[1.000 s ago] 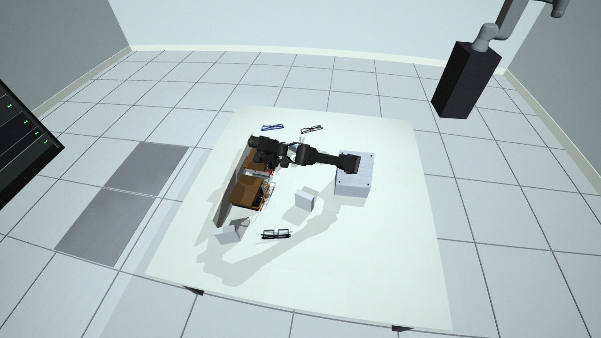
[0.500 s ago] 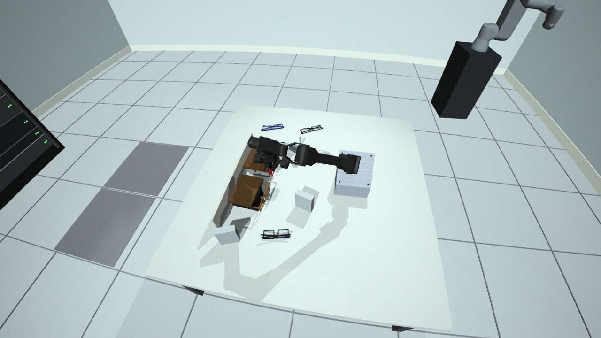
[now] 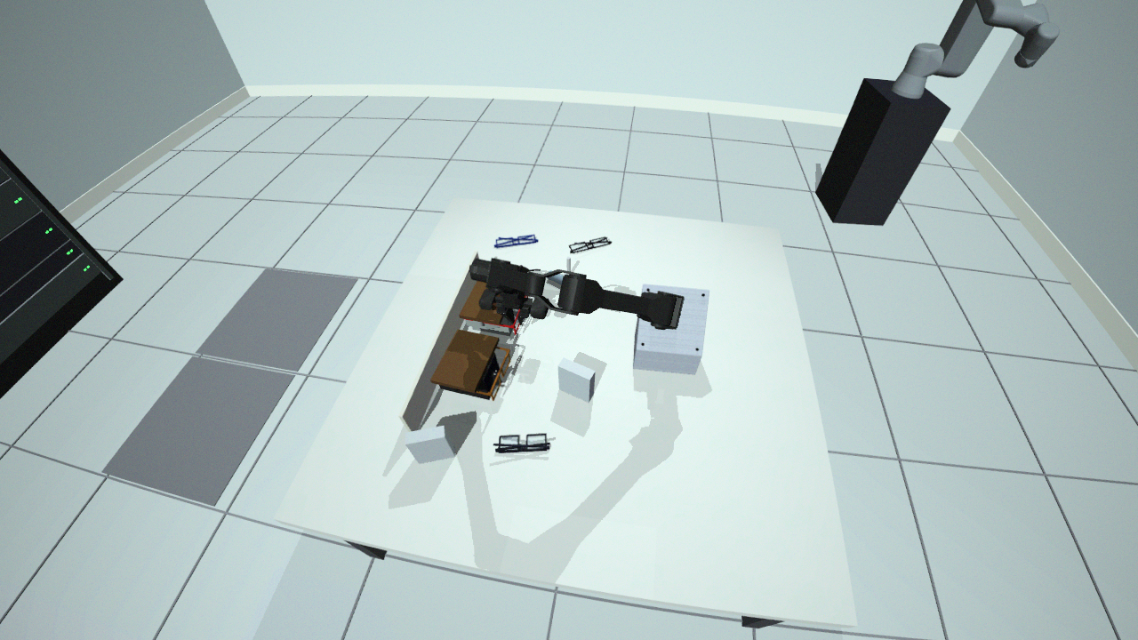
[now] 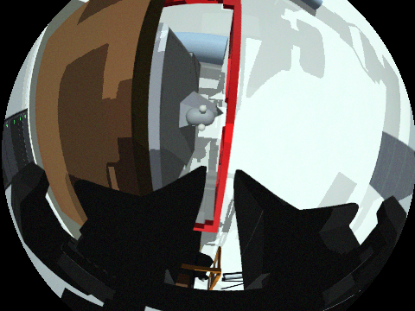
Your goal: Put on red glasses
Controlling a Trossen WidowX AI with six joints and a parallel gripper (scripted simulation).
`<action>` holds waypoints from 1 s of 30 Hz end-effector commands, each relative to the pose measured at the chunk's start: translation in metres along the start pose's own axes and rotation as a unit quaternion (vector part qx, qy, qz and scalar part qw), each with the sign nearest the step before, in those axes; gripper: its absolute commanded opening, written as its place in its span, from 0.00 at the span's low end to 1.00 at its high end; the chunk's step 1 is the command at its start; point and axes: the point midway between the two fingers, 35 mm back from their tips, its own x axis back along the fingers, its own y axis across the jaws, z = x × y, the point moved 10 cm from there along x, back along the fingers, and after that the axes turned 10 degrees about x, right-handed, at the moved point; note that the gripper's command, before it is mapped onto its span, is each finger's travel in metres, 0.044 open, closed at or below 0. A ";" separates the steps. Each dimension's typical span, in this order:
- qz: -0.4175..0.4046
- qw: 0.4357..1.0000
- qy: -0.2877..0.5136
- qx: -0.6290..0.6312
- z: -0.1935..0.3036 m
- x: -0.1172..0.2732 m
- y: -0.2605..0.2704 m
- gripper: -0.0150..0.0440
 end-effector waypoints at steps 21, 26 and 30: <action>0.000 1.000 0.001 -0.002 0.000 0.036 -0.009 0.44; 0.001 1.000 0.001 -0.003 0.005 0.042 -0.036 0.44; 0.001 1.000 0.001 -0.003 0.005 0.042 -0.038 0.44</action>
